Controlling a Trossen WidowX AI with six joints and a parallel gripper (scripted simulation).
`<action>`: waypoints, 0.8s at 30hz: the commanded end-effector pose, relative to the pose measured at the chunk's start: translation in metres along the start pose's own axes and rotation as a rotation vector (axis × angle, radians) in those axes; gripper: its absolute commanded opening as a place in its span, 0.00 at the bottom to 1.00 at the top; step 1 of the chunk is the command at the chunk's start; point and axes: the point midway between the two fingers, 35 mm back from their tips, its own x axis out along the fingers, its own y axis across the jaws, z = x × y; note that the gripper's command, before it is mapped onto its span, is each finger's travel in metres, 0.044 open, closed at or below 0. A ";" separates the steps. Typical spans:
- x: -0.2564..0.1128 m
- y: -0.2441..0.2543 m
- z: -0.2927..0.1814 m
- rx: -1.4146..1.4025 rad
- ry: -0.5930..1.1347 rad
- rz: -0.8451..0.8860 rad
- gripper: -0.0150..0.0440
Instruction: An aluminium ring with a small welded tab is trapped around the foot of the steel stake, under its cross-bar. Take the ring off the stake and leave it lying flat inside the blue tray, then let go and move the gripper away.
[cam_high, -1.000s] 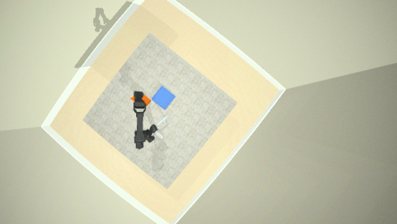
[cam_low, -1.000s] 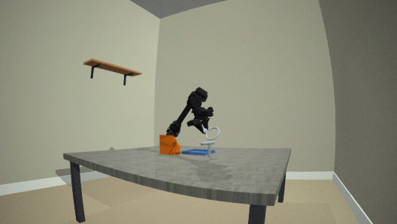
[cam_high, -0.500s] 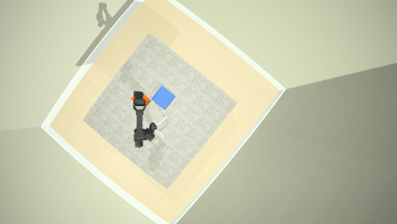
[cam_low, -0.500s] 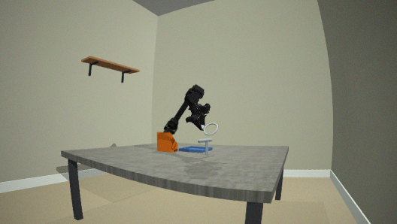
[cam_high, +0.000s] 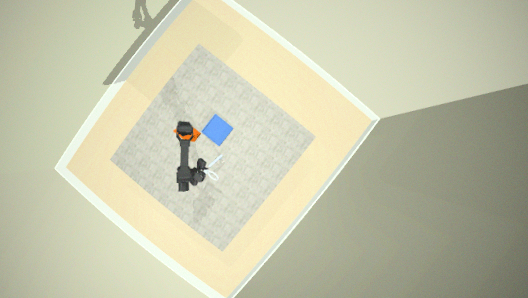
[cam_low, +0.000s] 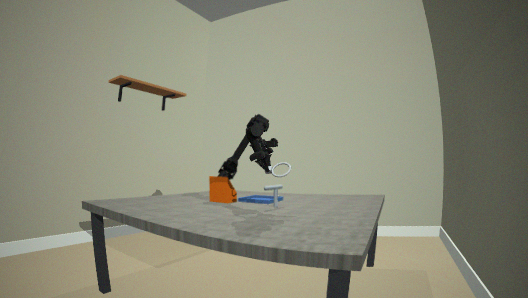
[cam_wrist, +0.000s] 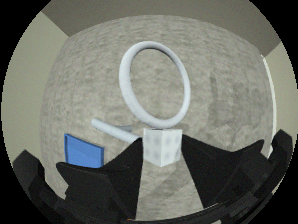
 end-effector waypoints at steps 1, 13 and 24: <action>-0.001 0.006 -0.003 -0.095 -0.027 -0.011 0.25; -0.003 0.019 -0.013 -0.323 -0.070 -0.056 0.25; -0.003 0.030 -0.024 -0.533 -0.102 -0.104 0.25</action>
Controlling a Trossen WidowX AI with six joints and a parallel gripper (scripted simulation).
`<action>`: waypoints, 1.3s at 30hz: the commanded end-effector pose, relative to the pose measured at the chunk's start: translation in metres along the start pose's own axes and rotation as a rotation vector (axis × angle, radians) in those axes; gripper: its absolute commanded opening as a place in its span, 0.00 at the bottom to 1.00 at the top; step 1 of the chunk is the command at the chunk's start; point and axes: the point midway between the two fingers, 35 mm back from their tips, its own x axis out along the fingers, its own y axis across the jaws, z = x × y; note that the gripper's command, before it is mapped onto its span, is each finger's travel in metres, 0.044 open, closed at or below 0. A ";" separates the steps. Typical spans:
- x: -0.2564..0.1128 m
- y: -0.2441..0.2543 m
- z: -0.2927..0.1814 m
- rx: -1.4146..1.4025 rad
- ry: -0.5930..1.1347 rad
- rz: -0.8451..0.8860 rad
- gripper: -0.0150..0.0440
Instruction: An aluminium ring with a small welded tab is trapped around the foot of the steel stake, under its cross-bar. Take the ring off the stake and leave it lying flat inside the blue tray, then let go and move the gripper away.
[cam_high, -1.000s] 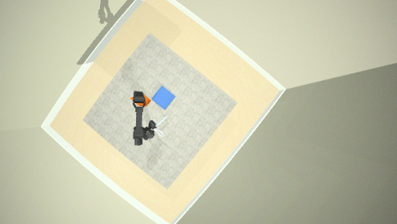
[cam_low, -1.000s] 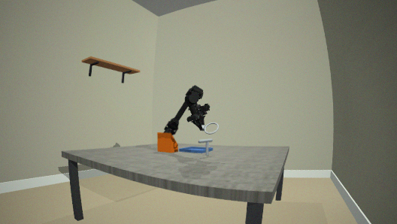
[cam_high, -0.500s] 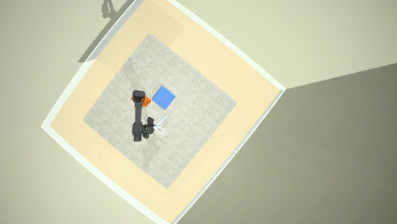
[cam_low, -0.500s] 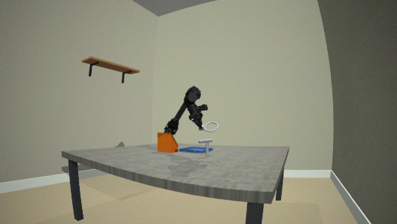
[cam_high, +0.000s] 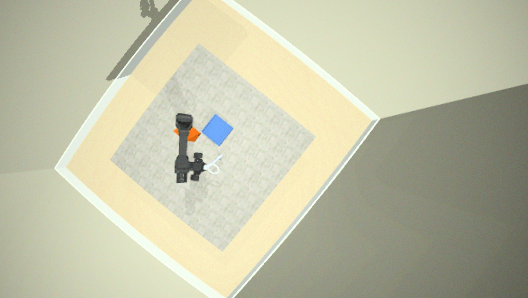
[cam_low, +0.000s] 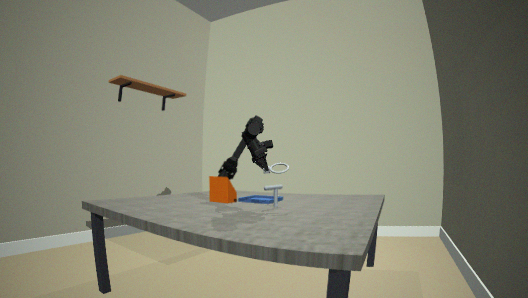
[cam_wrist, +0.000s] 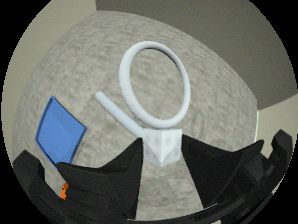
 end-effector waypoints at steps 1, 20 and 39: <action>-0.001 0.008 -0.002 -0.095 -0.021 -0.019 0.25; -0.002 0.037 -0.012 -0.457 -0.054 -0.107 0.25; 0.001 0.065 -0.026 -0.803 -0.062 -0.199 0.25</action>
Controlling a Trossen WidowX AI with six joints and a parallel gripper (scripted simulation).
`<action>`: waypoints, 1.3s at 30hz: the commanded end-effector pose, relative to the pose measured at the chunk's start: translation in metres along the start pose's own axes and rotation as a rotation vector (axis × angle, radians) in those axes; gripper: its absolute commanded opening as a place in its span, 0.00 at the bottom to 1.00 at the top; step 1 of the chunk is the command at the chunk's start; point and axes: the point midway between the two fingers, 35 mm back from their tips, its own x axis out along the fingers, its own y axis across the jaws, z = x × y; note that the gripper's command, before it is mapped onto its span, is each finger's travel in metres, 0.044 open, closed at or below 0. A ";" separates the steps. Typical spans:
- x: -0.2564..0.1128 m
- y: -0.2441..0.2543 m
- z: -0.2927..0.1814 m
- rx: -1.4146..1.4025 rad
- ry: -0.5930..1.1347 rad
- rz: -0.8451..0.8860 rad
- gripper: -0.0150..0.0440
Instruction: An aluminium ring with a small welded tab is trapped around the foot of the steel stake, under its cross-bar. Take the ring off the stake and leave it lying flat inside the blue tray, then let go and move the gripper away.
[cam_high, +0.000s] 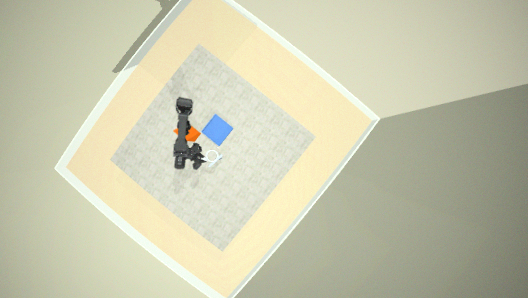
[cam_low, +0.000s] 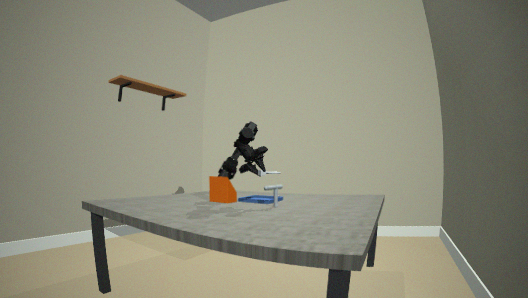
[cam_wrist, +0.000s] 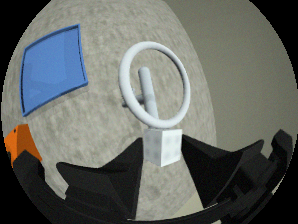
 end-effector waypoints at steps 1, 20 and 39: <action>-0.001 0.008 0.003 -0.080 -0.007 -0.022 0.25; 0.010 0.017 0.017 0.179 0.157 0.089 0.25; 0.015 0.029 0.037 0.497 0.416 0.105 0.25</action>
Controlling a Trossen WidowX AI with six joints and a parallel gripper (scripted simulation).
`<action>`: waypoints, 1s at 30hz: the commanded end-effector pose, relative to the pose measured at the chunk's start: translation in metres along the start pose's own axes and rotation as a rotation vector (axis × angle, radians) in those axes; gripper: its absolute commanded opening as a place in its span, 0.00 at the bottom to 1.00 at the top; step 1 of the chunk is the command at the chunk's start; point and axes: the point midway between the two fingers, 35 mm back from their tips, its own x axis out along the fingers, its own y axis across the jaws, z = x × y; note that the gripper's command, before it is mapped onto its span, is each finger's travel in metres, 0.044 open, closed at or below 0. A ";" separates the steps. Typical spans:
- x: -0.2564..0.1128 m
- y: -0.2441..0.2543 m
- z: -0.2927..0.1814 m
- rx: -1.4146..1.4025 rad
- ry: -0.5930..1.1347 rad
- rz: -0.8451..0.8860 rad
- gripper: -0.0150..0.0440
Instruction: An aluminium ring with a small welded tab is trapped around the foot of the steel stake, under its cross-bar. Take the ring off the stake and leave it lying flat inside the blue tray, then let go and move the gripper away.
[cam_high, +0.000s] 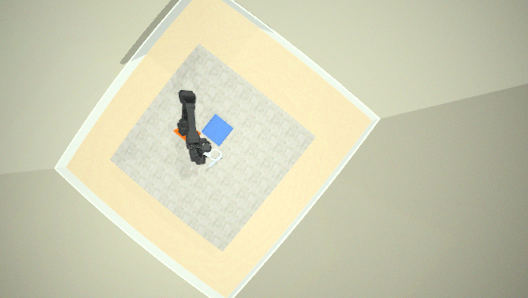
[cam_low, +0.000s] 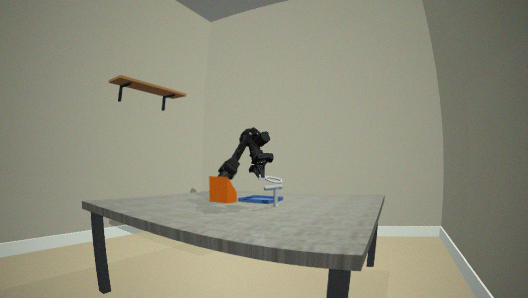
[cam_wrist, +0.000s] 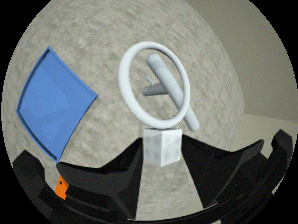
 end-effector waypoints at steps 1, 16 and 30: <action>-0.003 0.003 0.005 0.079 0.061 -0.021 0.25; -0.010 0.019 0.015 0.327 0.217 -0.115 0.25; -0.023 0.033 0.024 0.546 0.305 -0.268 0.25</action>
